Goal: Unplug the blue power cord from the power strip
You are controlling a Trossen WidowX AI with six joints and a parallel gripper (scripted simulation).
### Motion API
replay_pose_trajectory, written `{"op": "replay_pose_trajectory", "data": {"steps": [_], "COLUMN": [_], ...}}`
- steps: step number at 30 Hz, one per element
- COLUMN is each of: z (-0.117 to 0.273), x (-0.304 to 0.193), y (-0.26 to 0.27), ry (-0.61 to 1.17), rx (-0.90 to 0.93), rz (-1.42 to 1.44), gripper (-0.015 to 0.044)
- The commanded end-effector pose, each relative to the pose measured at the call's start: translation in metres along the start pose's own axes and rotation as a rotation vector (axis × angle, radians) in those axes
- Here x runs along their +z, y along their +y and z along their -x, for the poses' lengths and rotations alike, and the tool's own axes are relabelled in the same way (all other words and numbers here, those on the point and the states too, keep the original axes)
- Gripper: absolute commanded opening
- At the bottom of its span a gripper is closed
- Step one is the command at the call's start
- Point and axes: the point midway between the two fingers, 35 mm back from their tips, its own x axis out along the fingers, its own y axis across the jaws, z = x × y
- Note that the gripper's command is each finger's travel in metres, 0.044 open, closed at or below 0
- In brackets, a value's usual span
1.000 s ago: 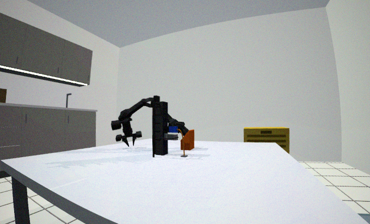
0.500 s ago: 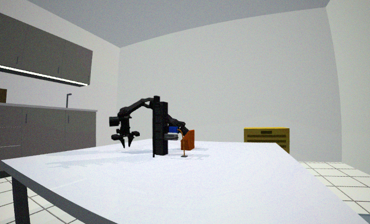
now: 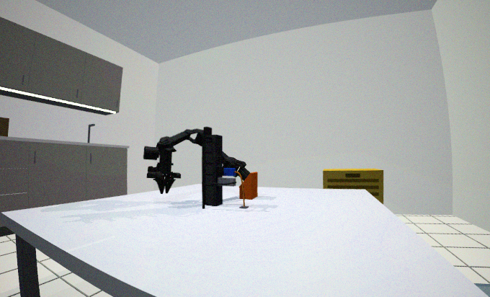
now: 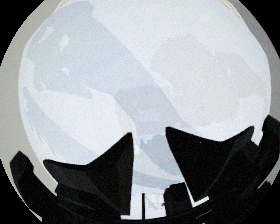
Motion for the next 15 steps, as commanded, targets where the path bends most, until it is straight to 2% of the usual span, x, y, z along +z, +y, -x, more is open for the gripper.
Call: {"op": "replay_pose_trajectory", "data": {"steps": [1,15], "z": [0.007,0.058], "x": [-0.022,-0.098], "y": [0.026,0.097], "ry": [0.025,0.029], "rx": [0.067,0.334], "rz": [0.172,0.715], "gripper": [0.0160,0.0160]}}
